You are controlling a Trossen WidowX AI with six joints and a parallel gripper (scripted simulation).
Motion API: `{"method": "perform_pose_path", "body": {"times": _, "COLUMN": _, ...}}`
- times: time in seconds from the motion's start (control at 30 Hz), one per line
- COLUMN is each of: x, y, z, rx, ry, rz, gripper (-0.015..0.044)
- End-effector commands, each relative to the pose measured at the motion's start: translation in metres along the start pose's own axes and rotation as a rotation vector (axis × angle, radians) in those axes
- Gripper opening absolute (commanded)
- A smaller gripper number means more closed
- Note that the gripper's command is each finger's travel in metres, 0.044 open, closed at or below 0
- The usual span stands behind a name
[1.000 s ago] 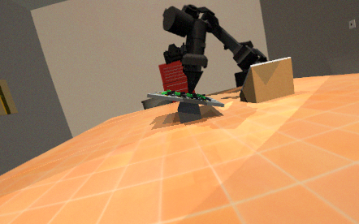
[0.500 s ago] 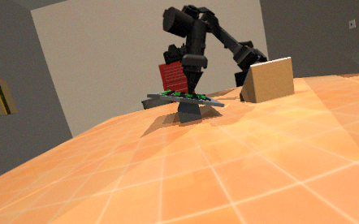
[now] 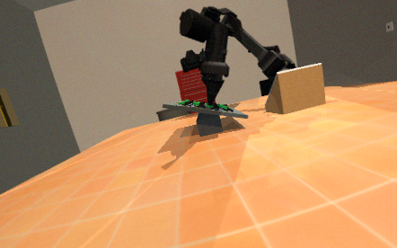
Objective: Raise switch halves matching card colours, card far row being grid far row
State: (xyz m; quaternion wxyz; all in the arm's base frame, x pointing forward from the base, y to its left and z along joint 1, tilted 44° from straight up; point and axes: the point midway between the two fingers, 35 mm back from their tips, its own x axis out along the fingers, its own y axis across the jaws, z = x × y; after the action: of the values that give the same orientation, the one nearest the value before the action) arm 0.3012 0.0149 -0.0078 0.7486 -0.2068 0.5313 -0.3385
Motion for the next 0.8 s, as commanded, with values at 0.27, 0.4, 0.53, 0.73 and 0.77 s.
{"method": "perform_pose_path", "body": {"times": 0.27, "x": -0.061, "y": 0.001, "z": -0.003, "rx": -0.006, "ry": -0.024, "rz": 0.000, "gripper": 0.0000}}
{"method": "perform_pose_path", "body": {"times": 0.4, "x": -0.064, "y": -0.001, "z": -0.003, "rx": -0.006, "ry": -0.025, "rz": 0.000, "gripper": 0.0000}}
{"method": "perform_pose_path", "body": {"times": 0.53, "x": -0.066, "y": -0.038, "z": -0.012, "rx": -0.008, "ry": -0.024, "rz": -0.002, "gripper": 0.0000}}
{"method": "perform_pose_path", "body": {"times": 0.73, "x": -0.064, "y": -0.095, "z": -0.039, "rx": -0.011, "ry": -0.022, "rz": -0.006, "gripper": 0.0000}}
{"method": "perform_pose_path", "body": {"times": 0.77, "x": -0.063, "y": -0.099, "z": -0.041, "rx": -0.012, "ry": -0.022, "rz": -0.006, "gripper": 0.0000}}
